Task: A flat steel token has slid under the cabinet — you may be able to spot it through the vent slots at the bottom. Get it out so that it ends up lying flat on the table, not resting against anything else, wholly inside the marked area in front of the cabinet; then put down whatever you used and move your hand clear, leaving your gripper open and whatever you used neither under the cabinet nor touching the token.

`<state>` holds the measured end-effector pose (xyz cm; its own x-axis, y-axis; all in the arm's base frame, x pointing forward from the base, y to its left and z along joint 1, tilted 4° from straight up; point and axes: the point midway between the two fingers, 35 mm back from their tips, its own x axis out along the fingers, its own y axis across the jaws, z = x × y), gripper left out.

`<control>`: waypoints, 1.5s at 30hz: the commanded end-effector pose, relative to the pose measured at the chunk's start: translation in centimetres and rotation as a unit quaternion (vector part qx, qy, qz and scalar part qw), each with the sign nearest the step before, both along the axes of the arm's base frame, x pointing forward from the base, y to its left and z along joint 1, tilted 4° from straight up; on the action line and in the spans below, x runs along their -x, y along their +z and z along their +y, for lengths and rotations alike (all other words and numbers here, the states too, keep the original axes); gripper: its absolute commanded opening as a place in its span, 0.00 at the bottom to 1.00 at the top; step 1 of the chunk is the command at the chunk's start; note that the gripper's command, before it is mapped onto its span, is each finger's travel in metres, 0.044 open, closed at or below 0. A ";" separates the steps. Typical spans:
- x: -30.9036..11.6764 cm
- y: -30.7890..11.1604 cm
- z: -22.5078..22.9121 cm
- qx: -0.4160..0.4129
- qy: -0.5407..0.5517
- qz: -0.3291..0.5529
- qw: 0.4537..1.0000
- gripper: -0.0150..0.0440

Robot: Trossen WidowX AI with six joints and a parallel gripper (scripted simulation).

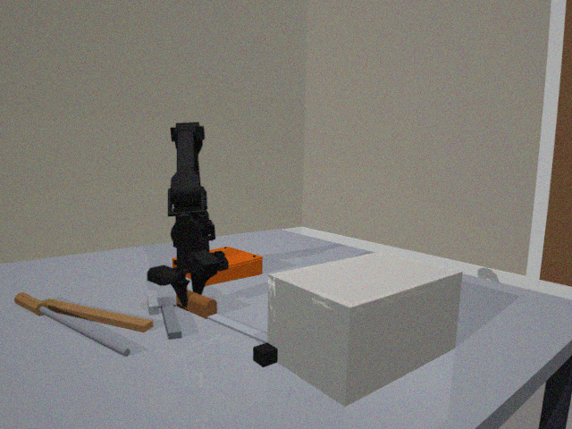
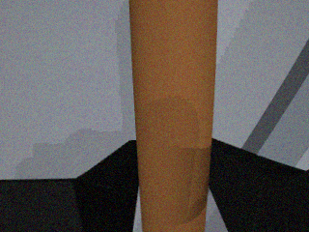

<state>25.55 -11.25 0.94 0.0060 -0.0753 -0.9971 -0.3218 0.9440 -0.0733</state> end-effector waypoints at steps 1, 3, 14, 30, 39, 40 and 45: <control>-0.8 0.0 0.3 0.001 0.009 0.001 1.000 0.25; -1.1 0.0 0.4 0.001 0.011 0.001 1.000 0.25; -2.6 0.0 0.9 0.000 0.018 0.001 1.000 0.25; -4.7 0.0 1.7 0.000 0.020 0.001 1.000 0.25; -5.8 0.0 2.1 0.000 0.021 0.001 1.000 0.25; -5.9 0.0 2.2 0.000 0.021 0.001 1.000 0.25; -6.5 0.0 2.4 0.000 0.021 0.000 1.000 0.25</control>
<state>31.41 -9.00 0.87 0.0078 -0.0708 -0.9975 -0.3610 0.9300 -0.0688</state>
